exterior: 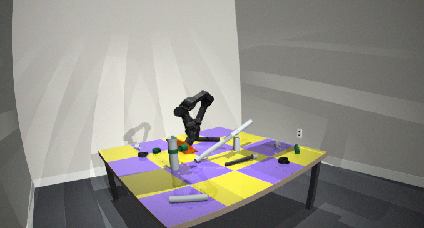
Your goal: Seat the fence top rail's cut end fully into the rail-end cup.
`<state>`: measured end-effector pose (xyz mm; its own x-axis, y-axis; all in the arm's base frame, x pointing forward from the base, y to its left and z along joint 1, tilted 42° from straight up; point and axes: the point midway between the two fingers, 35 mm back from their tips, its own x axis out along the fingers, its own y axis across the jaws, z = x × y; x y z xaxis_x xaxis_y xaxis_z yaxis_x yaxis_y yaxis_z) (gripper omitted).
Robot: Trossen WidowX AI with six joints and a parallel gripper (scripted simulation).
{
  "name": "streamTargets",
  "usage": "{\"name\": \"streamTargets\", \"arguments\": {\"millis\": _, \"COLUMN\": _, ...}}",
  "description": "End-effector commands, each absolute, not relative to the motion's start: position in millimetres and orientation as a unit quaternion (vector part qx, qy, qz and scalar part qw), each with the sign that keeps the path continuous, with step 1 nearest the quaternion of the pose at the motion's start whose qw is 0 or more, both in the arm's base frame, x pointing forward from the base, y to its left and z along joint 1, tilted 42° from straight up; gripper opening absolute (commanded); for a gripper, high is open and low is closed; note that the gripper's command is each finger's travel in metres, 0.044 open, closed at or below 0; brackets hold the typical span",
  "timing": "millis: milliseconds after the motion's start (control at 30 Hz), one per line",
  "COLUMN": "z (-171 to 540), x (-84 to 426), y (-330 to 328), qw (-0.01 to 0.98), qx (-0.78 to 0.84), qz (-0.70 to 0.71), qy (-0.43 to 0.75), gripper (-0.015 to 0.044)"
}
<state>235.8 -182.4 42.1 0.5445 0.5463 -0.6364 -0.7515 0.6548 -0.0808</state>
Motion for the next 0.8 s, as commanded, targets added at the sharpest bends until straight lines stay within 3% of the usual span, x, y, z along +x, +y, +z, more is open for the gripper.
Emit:
{"name": "streamTargets", "arguments": {"millis": 0, "z": 93.9, "x": 228.4, "y": -173.5, "qw": 0.876, "qx": 0.057, "qz": 0.279, "qy": 0.390, "gripper": 0.0440}}
{"name": "streamTargets", "arguments": {"millis": 300, "z": 147.9, "x": 215.0, "y": -153.0, "qw": 0.817, "qx": 0.318, "qz": 0.143, "qy": 0.459, "gripper": 0.0440}}
{"name": "streamTargets", "arguments": {"millis": 767, "z": 148.9, "x": 214.7, "y": -152.5, "qw": 0.815, "qx": 0.323, "qz": 0.140, "qy": 0.460, "gripper": 0.0440}}
